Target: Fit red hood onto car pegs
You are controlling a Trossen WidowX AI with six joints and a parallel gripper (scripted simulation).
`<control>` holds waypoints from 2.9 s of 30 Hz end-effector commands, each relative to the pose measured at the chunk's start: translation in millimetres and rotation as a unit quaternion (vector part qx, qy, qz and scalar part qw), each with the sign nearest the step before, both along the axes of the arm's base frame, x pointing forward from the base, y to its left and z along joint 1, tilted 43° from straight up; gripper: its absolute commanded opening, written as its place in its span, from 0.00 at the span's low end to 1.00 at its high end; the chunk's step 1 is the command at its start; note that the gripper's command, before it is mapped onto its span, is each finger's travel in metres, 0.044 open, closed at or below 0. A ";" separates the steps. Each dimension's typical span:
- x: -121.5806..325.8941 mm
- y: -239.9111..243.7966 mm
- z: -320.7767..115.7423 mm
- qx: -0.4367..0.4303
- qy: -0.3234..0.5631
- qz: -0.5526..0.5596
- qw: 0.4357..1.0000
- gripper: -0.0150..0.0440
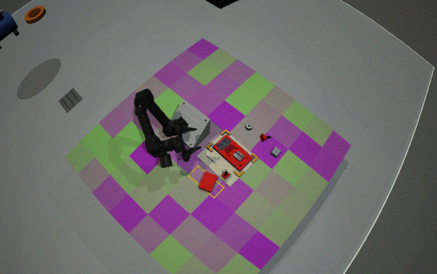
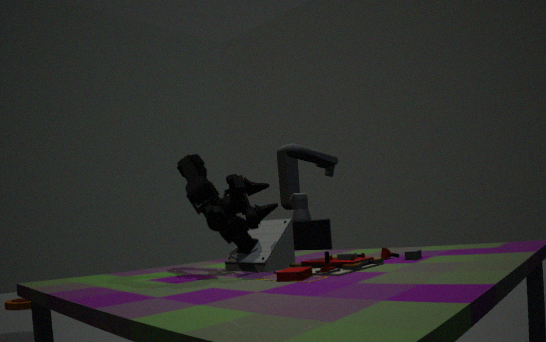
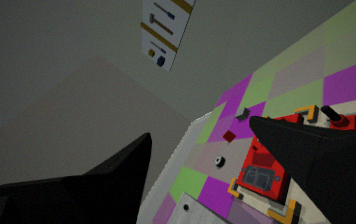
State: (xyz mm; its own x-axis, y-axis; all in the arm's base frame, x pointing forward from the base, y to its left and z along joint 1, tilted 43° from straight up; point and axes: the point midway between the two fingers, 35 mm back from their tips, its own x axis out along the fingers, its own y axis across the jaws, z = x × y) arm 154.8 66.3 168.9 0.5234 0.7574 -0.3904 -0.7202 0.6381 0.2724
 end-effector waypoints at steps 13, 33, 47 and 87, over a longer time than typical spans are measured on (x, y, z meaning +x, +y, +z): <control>34.9 -58.6 -52.2 -0.151 0.479 -0.275 0.820 1.00; 131.9 -101.2 -55.8 -0.231 0.366 -0.716 0.548 1.00; 166.0 -94.7 -48.4 -0.188 0.250 -0.805 0.504 1.00; 168.3 -114.3 -67.6 -0.188 0.249 -0.805 0.504 1.00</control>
